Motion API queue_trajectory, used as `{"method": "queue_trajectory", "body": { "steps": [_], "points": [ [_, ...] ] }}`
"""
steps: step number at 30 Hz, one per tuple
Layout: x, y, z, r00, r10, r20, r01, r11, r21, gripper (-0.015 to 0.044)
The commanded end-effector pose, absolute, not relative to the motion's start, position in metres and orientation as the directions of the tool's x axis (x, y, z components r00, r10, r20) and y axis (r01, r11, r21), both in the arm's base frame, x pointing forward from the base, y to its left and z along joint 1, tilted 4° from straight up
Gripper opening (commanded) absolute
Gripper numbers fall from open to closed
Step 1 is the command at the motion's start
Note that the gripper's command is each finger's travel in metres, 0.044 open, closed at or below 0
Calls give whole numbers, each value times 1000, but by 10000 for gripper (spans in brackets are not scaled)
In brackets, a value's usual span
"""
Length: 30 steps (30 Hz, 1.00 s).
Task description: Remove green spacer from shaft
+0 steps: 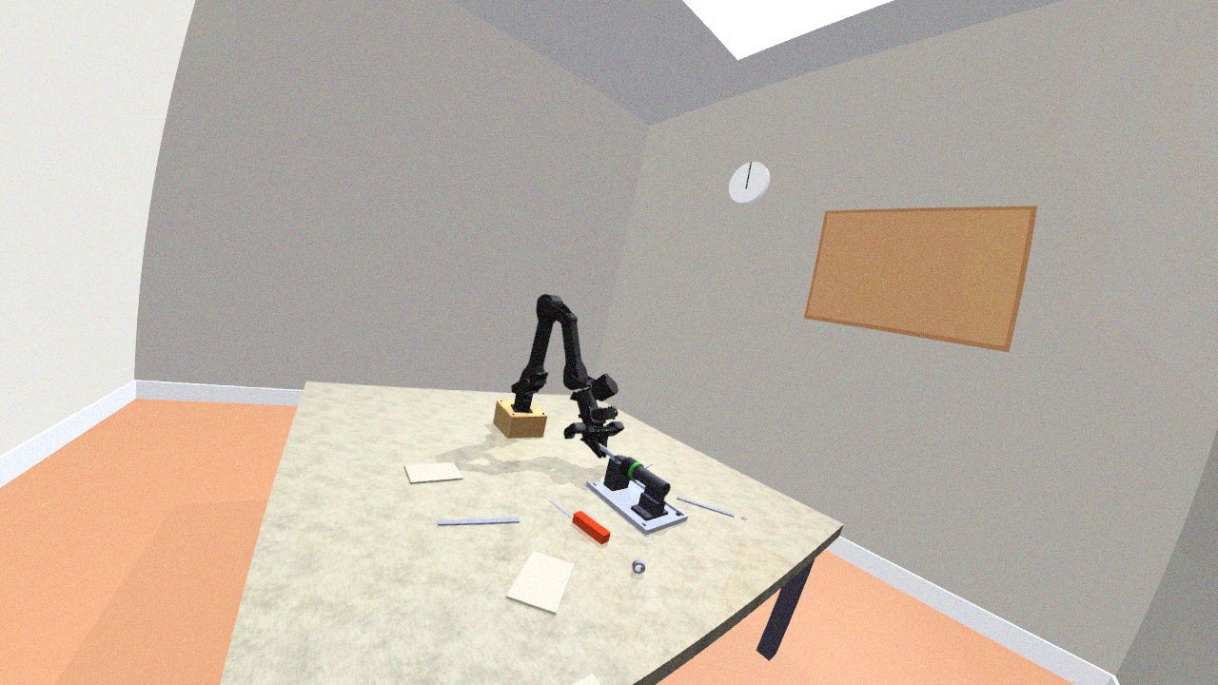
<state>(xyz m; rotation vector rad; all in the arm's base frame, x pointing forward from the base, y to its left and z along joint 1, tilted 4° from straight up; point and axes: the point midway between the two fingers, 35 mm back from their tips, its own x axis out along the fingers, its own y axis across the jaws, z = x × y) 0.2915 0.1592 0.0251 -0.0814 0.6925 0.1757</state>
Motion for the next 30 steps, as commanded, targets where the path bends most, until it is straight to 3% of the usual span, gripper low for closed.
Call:
{"method": "queue_trajectory", "body": {
  "steps": [1,30],
  "points": [
    [290,158,25,756,131,-642,-184,983,-15,0],
    [287,158,24,755,131,-642,-184,983,-15,0]
  ]
}}
